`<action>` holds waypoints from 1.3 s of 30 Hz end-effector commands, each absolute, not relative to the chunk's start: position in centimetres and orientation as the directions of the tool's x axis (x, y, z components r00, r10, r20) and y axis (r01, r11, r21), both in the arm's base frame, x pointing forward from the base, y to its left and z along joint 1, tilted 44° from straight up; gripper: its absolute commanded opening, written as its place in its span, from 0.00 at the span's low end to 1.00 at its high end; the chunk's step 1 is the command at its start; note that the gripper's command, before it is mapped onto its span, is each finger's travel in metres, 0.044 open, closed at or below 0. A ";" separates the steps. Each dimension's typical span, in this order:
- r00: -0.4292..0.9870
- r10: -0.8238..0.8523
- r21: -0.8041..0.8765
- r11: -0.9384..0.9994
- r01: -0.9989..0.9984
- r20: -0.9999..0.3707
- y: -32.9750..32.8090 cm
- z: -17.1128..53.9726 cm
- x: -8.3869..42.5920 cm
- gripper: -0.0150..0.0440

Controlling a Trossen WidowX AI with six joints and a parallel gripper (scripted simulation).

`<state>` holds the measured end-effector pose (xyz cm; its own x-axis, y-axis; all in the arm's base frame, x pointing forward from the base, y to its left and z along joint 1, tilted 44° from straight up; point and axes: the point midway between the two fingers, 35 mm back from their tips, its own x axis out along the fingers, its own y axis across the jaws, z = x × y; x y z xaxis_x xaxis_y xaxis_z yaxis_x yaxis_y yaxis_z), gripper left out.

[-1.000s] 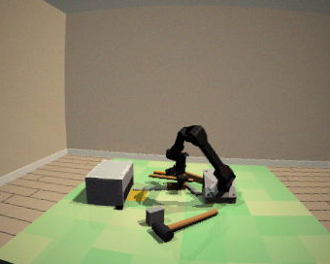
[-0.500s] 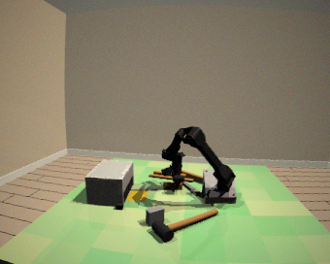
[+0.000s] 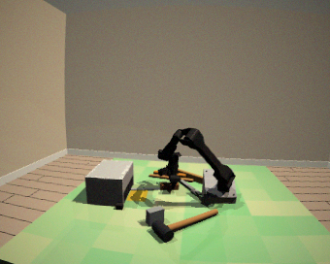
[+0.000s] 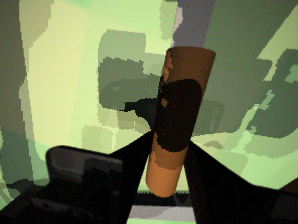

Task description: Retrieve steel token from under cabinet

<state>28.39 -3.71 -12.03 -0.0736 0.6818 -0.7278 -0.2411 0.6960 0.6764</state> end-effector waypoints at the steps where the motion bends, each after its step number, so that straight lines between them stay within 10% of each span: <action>1: -0.075 0.678 0.673 0.699 -0.242 -0.731 -3.6 -12.0 29.1 0.25; 39: -0.073 0.679 0.673 0.698 -0.244 -0.731 -2.7 -11.5 33.6 0.25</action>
<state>33.11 -2.74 -11.58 -0.0734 0.6822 -0.7275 -0.2429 0.6952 0.6765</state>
